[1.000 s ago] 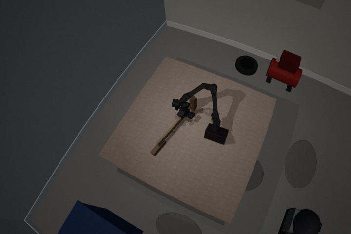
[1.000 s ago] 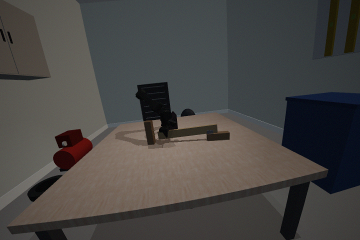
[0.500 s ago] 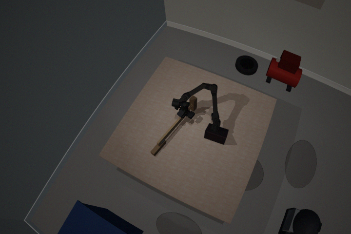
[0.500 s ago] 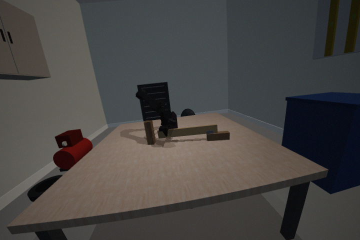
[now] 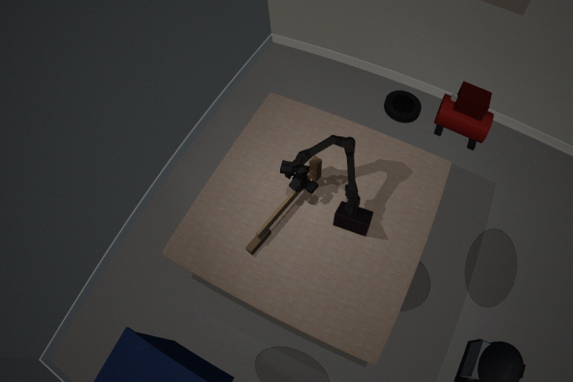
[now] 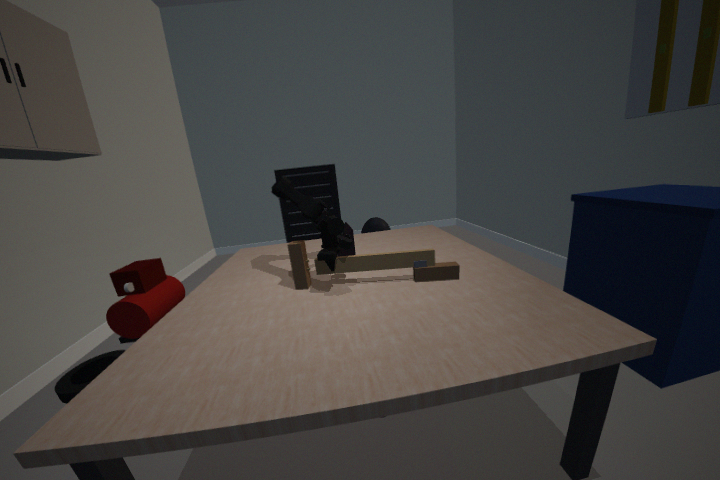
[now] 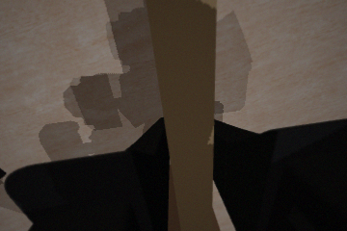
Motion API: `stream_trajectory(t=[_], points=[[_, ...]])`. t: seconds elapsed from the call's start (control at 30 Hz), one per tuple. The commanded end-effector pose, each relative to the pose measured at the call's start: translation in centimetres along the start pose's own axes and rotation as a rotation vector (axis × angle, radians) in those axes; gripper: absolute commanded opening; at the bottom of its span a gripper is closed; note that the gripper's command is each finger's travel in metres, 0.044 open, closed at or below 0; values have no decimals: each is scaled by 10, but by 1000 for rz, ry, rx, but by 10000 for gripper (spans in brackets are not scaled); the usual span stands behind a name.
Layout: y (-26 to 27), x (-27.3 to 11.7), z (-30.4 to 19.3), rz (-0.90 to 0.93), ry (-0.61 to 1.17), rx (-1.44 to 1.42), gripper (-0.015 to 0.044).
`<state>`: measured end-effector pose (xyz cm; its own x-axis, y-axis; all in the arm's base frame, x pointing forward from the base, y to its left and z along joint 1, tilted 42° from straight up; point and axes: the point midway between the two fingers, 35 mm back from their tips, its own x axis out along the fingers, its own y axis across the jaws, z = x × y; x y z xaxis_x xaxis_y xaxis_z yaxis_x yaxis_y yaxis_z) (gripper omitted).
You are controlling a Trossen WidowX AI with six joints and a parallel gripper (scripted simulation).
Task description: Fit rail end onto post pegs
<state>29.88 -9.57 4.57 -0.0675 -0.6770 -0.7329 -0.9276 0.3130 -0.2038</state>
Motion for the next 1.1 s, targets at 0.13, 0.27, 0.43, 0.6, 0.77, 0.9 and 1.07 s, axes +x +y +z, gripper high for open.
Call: stream_trajectory(t=[0.13,0.27,0.43,0.6,0.77,0.9,1.07], points=[[0,-7,2,-4,-14,2,0],[0,-9,2,-4,-14,2,0],[0,-12,2,-4,-14,2,0],[0,-10,2,-4,-14,2,0],[0,-8,2,-4,-14,2,0],[0,-7,2,-4,-14,2,0],[0,-7,2,-4,-14,2,0]])
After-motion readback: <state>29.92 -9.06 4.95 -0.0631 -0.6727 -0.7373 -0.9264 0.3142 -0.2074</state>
